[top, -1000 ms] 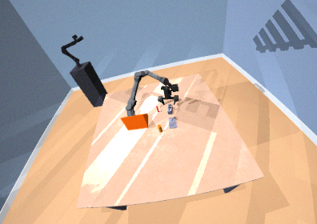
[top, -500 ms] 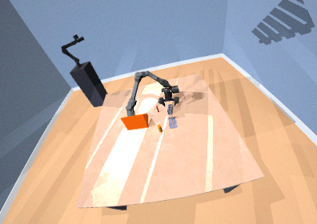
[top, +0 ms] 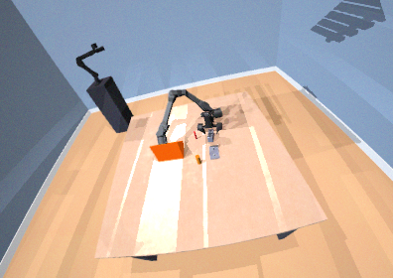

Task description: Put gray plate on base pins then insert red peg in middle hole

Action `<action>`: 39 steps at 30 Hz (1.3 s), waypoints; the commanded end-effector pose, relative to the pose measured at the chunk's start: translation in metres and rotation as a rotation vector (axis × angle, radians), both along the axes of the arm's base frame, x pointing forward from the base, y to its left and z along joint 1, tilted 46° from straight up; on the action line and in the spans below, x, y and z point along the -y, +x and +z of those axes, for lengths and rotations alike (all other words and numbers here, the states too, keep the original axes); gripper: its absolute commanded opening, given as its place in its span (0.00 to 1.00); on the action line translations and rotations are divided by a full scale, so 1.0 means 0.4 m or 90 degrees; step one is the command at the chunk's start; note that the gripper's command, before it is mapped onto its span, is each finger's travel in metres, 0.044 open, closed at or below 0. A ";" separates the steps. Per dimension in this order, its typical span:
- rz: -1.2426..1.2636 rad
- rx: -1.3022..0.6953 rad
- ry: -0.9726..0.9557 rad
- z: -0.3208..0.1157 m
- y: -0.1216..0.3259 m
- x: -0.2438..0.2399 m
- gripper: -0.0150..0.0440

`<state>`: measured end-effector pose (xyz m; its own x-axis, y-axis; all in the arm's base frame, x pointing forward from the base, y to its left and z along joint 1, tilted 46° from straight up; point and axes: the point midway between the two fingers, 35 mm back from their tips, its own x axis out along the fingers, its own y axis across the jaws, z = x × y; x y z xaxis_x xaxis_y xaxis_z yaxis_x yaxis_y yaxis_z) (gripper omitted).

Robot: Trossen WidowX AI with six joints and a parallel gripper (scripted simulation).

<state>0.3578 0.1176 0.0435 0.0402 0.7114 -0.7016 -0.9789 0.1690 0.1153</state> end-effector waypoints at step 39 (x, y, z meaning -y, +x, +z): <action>0.001 -0.008 0.003 -0.061 -0.008 -0.063 0.40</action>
<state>0.3549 0.1425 0.0202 0.0316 0.7167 -0.6967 -0.9783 0.1650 0.1253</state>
